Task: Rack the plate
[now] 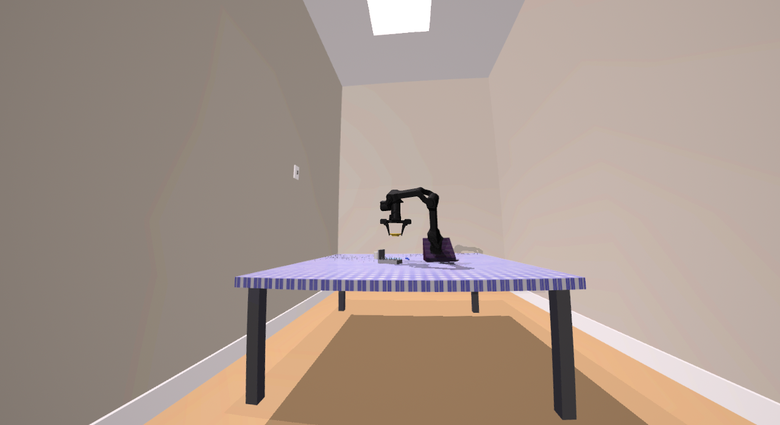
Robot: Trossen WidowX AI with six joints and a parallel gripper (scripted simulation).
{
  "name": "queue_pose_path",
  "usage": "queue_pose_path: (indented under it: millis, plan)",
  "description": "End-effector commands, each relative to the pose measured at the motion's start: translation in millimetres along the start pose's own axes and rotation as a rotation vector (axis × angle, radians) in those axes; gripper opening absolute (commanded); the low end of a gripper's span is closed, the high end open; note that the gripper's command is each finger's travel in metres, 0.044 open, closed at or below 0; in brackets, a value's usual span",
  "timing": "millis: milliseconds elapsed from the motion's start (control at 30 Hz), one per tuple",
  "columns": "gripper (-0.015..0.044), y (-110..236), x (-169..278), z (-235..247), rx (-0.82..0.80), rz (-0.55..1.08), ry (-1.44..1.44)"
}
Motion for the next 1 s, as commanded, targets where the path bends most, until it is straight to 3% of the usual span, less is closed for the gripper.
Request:
queue_pose_path:
  millis: [0,400,600,967]
  plan:
    - [0.0000,-3,11,-11,0.004,0.009,-0.114]
    - [0.0000,-11,43,-48,0.013,0.023,-0.504]
    - [0.0000,-13,44,-49,0.017,0.007,-0.501]
    - [0.0000,-46,42,-56,0.055,-0.249,-0.343]
Point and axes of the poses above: the point midway between the two fingers, 35 mm back from their tips, its own y axis back along the fingers, its own z axis across the jaws, x = y × z, the point moved 7 cm from there along y, back along the fingers, and after that the axes turned 7 degrees about -y, right-handed, at the moved point
